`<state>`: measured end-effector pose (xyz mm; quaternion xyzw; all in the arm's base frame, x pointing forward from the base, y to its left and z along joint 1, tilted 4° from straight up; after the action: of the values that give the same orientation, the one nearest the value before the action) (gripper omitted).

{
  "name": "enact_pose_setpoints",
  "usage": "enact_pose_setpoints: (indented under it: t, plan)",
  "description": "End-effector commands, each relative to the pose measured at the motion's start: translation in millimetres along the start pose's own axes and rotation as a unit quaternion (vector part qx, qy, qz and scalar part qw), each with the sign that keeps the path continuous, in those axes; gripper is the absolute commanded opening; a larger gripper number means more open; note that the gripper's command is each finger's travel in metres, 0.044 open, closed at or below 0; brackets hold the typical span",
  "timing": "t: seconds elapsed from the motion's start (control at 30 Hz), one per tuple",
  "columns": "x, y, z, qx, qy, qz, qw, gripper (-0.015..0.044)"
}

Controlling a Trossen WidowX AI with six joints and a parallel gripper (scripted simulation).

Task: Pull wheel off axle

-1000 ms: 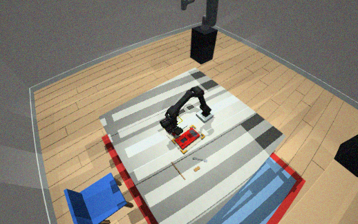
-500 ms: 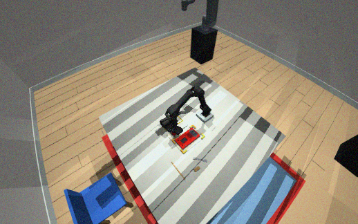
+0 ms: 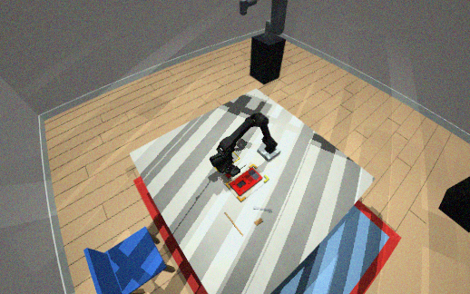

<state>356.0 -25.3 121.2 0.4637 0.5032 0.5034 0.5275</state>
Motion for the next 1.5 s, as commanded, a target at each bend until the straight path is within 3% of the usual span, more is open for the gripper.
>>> enact_pose_setpoints:
  t: [0.0,0.47,0.57,1.47]
  plan:
    - [0,2,0,0.0,-0.002,0.001,1.0,0.0]
    - [0,36,-1,0.0,-0.002,0.001,1.0,0.0]
    - [-3,27,-1,0.001,0.001,0.0,1.0,0.0]
    - [-102,37,-60,0.002,-0.002,-0.003,1.0,0.0]
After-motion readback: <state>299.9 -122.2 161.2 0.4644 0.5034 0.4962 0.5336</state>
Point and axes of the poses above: the point midway between the two fingers, 35 mm back from their tips, its own y axis back along the fingers, its own x axis across the jaws, z = x × y, the point moved 3 cm from there along y, back along the fingers, and after that the axes turned 1 degree about y, right-handed, at the moved point
